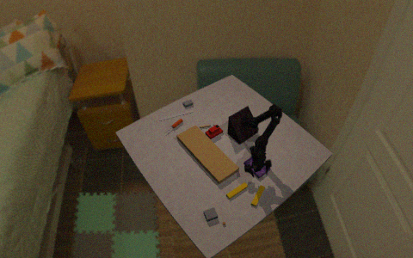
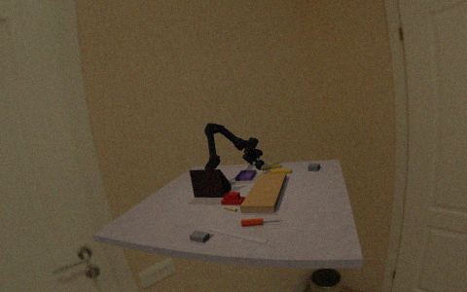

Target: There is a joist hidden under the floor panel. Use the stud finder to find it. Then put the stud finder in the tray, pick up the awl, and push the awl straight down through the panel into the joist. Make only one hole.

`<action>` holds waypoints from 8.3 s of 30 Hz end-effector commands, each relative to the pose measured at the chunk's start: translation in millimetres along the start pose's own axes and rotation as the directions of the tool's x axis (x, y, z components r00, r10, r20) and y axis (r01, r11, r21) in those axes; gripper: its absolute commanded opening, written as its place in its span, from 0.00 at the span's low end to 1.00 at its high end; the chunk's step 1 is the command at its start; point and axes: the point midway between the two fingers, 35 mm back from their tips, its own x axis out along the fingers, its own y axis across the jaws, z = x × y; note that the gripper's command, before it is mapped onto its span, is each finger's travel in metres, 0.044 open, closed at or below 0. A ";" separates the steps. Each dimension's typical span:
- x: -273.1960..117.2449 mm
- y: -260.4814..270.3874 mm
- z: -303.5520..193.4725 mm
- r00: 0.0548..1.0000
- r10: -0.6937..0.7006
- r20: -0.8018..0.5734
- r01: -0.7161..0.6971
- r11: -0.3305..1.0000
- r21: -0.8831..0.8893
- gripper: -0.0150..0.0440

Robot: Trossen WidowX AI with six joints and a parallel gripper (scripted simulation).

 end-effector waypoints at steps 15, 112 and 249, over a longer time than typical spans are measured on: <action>-109.0 -207.8 -33.5 0.879 -0.475 -0.041 0.477 0.874 0.093 1.00; -267.6 -292.5 -348.9 0.819 -0.513 -0.257 0.547 0.560 0.623 0.60; -321.3 -434.7 -254.1 0.818 -0.518 -0.251 0.548 0.568 0.614 0.25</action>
